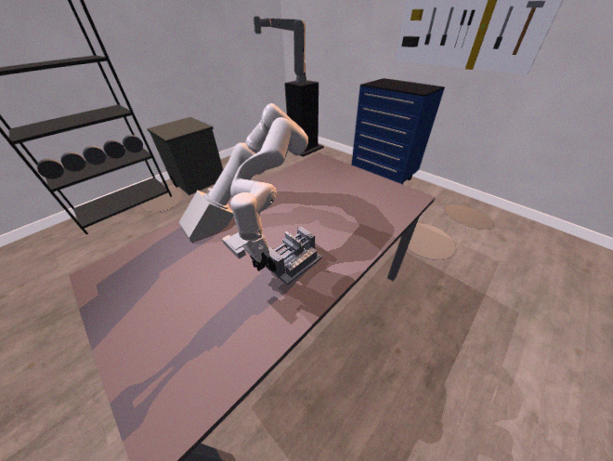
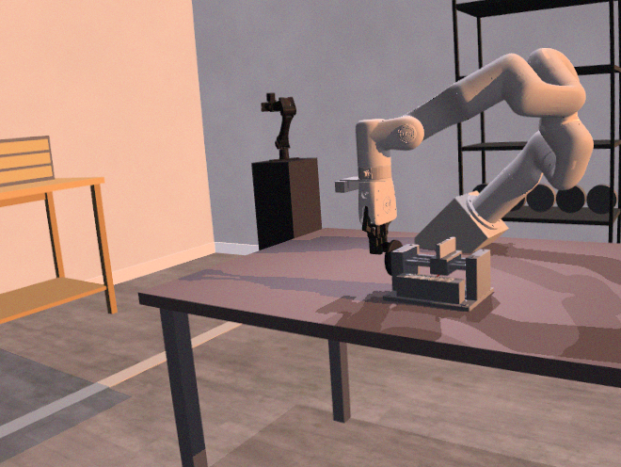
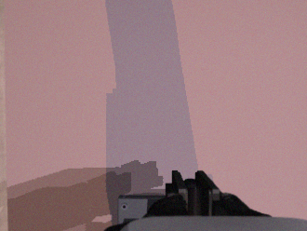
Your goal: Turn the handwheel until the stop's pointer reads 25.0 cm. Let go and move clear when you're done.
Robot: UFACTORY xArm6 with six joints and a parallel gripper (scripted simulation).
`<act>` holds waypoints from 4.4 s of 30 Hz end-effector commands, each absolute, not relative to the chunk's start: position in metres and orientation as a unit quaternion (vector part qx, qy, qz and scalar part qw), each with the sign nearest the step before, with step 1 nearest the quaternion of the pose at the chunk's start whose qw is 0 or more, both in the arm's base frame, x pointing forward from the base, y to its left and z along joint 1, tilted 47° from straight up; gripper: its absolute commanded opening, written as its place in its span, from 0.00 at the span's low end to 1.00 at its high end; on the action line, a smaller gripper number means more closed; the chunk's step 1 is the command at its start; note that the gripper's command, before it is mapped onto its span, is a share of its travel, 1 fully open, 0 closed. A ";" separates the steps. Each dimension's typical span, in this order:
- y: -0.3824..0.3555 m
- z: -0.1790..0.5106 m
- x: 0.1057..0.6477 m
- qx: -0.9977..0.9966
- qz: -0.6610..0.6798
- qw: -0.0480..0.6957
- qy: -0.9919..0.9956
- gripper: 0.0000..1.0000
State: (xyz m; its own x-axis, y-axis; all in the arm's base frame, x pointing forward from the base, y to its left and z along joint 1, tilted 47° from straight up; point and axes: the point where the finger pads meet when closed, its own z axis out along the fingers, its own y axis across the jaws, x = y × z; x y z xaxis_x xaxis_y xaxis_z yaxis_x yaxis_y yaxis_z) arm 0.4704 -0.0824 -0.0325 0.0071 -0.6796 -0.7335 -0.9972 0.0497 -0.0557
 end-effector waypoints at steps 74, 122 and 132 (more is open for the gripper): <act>-0.079 -0.036 0.454 -0.639 0.257 0.308 0.656 0.06; -0.078 -0.037 0.452 -0.639 0.257 0.308 0.656 0.06; -0.078 -0.037 0.452 -0.639 0.257 0.308 0.656 0.06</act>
State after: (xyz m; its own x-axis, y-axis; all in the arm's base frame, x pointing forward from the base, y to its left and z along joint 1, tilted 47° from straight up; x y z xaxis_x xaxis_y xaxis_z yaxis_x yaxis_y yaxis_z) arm 0.4517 -0.0768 -0.0377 0.0070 -0.6795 -0.7337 -0.9972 0.0495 -0.0553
